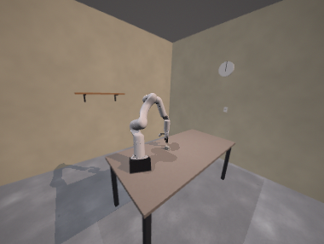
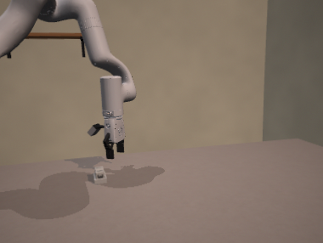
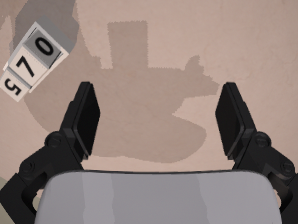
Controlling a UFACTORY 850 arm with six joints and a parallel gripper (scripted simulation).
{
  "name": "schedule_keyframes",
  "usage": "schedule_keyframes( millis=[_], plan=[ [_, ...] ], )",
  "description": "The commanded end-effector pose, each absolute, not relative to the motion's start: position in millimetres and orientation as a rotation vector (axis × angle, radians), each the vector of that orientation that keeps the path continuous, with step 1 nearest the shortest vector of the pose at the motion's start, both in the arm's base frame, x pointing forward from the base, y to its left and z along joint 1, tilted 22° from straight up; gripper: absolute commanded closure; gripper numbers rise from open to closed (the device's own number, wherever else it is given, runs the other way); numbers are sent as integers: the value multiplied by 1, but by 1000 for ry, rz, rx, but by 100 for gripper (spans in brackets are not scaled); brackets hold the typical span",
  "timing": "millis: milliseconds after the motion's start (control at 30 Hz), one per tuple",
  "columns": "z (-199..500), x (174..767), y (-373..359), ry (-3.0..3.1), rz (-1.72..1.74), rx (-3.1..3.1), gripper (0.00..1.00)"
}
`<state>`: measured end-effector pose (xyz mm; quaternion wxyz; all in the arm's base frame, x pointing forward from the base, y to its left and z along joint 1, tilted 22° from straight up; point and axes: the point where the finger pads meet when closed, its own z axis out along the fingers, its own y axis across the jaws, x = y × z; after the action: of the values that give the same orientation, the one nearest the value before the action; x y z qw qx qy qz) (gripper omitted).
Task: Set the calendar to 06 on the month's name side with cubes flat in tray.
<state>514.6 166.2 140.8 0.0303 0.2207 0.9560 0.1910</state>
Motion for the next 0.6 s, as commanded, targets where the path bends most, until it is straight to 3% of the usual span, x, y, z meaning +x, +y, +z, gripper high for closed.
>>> schedule_keyframes(
  millis=[0, 567],
  plan=[
    [141, 515, 165, 2937, 593, 744, 0],
    [133, 520, 141, 2848, 609, 1185, 0]
  ],
)
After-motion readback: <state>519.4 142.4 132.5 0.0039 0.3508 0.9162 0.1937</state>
